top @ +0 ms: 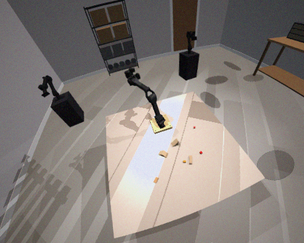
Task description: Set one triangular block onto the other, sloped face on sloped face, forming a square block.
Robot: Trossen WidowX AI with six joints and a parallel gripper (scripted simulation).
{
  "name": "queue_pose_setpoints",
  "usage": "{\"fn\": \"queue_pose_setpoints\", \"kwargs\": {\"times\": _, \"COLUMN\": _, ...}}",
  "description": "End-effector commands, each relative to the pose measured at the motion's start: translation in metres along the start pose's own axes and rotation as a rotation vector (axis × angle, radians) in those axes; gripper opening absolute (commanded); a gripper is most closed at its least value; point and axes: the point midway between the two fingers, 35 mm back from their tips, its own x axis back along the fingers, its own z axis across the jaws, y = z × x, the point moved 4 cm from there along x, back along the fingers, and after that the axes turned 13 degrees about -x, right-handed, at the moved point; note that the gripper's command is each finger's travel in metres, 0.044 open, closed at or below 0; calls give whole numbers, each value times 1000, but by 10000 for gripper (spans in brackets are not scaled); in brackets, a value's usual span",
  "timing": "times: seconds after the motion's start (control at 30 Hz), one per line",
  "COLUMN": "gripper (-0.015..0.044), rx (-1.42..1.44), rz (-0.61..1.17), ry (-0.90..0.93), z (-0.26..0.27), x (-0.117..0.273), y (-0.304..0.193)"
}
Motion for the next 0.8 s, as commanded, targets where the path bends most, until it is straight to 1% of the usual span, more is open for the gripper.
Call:
{"fn": "queue_pose_setpoints", "kwargs": {"times": 0.0, "gripper": 426, "rx": 2, "rz": 3, "ry": -2, "z": -1, "x": 1, "y": -1}}
{"fn": "queue_pose_setpoints", "kwargs": {"times": 0.03, "gripper": 440, "rx": 9, "rz": 13, "ry": -10, "z": -3, "x": 2, "y": -3}}
{"fn": "queue_pose_setpoints", "kwargs": {"times": 0.13, "gripper": 440, "rx": 59, "rz": 84, "ry": -61, "z": -20, "x": 14, "y": -18}}
{"fn": "queue_pose_setpoints", "kwargs": {"times": 0.3, "gripper": 440, "rx": 198, "rz": 285, "ry": -198, "z": -66, "x": 56, "y": -56}}
{"fn": "queue_pose_setpoints", "kwargs": {"times": 0.53, "gripper": 440, "rx": 389, "rz": 577, "ry": -401, "z": -138, "x": 132, "y": -96}}
{"fn": "queue_pose_setpoints", "kwargs": {"times": 0.77, "gripper": 440, "rx": 586, "rz": 864, "ry": -597, "z": -203, "x": 224, "y": -108}}
